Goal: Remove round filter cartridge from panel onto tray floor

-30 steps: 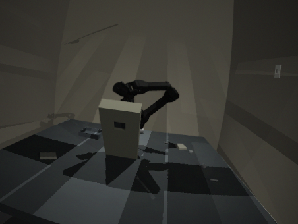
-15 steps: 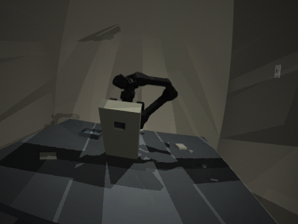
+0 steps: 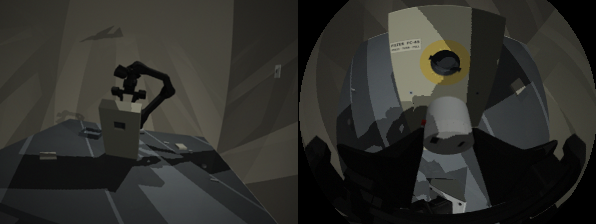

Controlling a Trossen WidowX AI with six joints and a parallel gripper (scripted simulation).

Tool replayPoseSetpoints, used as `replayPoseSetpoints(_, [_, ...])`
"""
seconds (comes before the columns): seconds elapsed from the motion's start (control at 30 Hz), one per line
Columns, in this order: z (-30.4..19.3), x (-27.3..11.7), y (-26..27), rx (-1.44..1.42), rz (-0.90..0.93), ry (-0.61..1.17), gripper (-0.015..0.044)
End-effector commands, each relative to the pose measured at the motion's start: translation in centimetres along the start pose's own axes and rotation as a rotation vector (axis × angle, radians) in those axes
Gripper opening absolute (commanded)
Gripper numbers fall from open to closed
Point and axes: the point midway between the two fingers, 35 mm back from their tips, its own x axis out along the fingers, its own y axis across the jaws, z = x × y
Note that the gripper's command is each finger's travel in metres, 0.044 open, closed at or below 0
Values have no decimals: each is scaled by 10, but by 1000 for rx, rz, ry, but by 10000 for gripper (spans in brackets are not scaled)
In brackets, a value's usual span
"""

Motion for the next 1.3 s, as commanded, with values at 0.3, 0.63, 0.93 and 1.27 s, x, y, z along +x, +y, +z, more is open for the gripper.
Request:
replayPoseSetpoints(0.3, [1,6,-63,-2,1,5,0])
replayPoseSetpoints(0.63, [-9,6,-92,87,-41,25,0])
replayPoseSetpoints(0.93, [-42,-9,-149,402,-222,64,0])
replayPoseSetpoints(1.27, [-83,-30,-209,771,-446,44,0])
